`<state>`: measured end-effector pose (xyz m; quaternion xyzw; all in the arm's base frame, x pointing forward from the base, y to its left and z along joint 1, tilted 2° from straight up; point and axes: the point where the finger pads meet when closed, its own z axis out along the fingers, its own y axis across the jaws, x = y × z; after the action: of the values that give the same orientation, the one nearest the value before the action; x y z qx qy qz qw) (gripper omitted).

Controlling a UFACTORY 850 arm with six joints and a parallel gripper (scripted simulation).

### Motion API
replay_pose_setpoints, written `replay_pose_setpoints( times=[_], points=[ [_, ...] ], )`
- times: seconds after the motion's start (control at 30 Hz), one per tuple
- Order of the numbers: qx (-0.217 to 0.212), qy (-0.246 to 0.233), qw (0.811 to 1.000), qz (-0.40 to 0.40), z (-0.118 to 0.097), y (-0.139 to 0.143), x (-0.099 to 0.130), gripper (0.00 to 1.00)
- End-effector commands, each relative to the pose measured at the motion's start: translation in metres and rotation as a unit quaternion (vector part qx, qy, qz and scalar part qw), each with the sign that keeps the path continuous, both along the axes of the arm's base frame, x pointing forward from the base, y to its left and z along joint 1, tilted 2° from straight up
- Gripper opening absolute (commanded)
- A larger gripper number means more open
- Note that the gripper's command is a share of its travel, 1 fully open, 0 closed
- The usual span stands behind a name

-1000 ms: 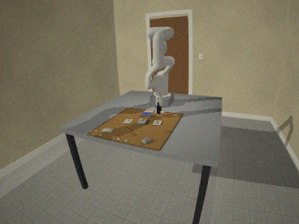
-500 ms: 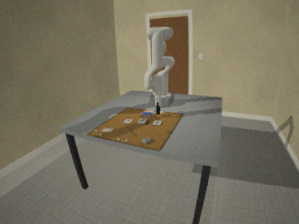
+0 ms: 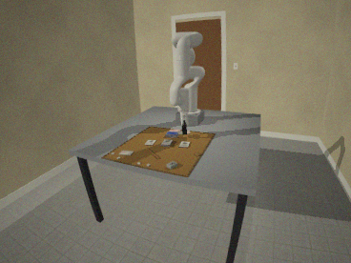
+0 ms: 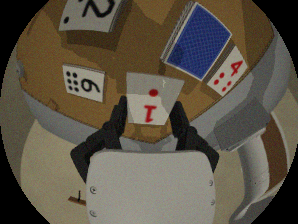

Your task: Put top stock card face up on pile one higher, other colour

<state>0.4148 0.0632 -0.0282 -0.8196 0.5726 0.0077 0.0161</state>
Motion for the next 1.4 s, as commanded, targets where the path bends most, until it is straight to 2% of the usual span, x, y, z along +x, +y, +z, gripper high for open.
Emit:
replay_pose_setpoints(
  times=[0.0,0.87,1.37],
  points=[
    [0.000,-0.002,1.000,0.024,0.001,-0.003,0.006,0.63],
    [-0.001,-0.005,0.993,0.115,0.002,-0.016,0.025,0.63],
    [-0.002,-0.009,0.975,0.222,0.004,-0.030,0.047,0.63]
  ],
)
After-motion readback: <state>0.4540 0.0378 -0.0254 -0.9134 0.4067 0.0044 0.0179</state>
